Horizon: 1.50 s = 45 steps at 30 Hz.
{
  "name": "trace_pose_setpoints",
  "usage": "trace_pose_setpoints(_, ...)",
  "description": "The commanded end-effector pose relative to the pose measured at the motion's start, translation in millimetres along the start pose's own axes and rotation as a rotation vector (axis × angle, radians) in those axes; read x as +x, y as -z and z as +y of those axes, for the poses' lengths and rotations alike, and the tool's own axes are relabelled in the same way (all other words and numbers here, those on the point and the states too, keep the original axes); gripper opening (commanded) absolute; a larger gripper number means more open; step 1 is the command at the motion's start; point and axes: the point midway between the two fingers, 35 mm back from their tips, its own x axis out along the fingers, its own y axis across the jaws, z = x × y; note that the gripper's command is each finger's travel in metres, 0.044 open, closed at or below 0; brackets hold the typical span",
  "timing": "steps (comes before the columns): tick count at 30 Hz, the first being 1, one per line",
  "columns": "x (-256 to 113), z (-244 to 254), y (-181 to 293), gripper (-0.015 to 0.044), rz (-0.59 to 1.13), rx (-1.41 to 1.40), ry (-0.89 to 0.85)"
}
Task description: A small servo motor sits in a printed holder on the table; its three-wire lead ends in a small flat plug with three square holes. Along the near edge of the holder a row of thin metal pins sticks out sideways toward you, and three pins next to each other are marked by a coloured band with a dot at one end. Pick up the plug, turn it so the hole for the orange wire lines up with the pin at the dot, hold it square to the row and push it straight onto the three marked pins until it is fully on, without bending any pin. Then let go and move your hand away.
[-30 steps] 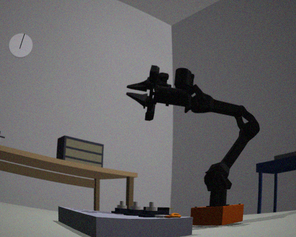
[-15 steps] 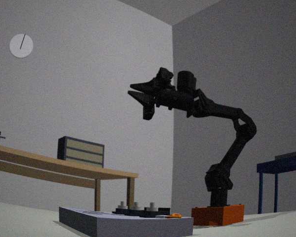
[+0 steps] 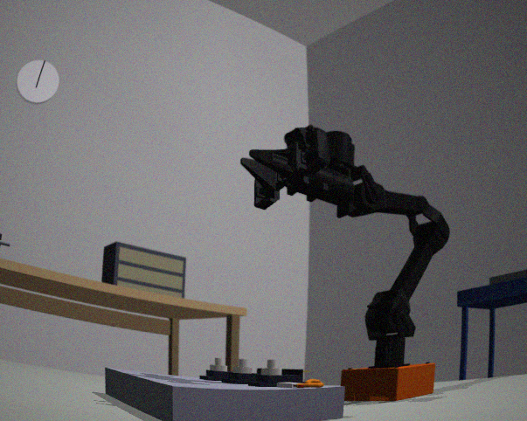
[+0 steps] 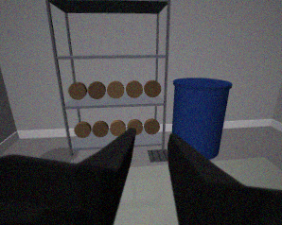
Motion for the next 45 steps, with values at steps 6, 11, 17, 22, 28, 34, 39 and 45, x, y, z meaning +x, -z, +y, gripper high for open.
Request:
trace_pose_setpoints(6, 0.3, 43.2, 29.8, 0.0115, 0.069, -0.113, -0.182)
trace_pose_setpoints(11, 12.9, 48.4, 47.2, 0.0115, 0.186, 0.008, -0.176)
trace_pose_setpoints(17, 26.0, 54.8, 70.1, 0.0115, 0.329, 0.155, -0.148)
trace_pose_setpoints(22, 34.9, 60.1, 90.1, 0.0115, 0.448, 0.275, -0.107)
trace_pose_setpoints(28, 42.8, 66.2, 114.9, 0.0115, 0.586, 0.413, -0.036)
trace_pose_setpoints(34, 47.9, 71.9, 140.0, 0.0115, 0.715, 0.543, 0.059)
trace_pose_setpoints(39, 49.9, 76.4, 161.3, 0.0115, 0.817, 0.646, 0.157)
trace_pose_setpoints(45, 49.7, 81.2, 186.5, 0.0115, 0.927, 0.759, 0.296)
